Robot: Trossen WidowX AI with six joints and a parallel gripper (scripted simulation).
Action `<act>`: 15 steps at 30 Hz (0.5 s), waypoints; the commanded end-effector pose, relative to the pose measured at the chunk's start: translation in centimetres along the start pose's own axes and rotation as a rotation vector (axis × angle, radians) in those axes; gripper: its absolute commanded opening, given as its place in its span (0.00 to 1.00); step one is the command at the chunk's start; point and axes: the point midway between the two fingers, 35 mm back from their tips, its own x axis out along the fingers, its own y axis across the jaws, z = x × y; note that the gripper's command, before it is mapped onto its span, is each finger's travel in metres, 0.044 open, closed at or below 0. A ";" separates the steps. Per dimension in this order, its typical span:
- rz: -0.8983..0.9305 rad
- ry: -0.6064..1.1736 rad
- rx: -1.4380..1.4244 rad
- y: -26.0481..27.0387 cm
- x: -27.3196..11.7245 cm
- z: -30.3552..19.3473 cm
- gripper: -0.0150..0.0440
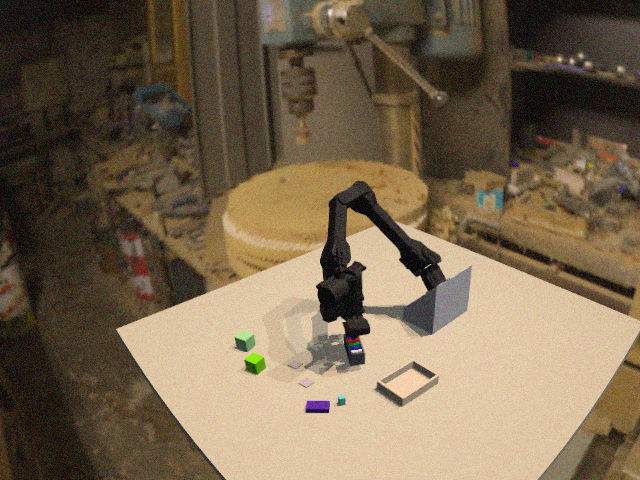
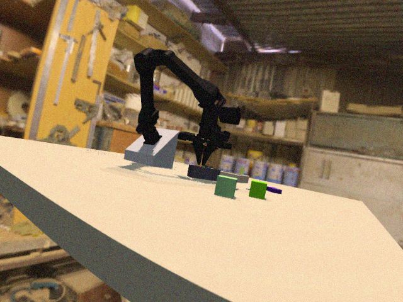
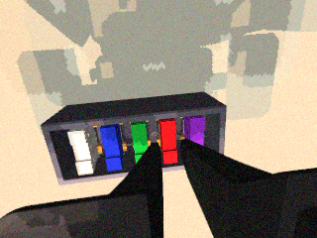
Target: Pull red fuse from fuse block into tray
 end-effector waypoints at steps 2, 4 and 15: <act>-0.004 -0.003 -0.003 -0.1 0.1 0.0 0.36; -0.004 -0.003 -0.003 -0.1 0.1 0.0 0.36; -0.004 -0.003 -0.003 -0.1 0.7 0.0 0.36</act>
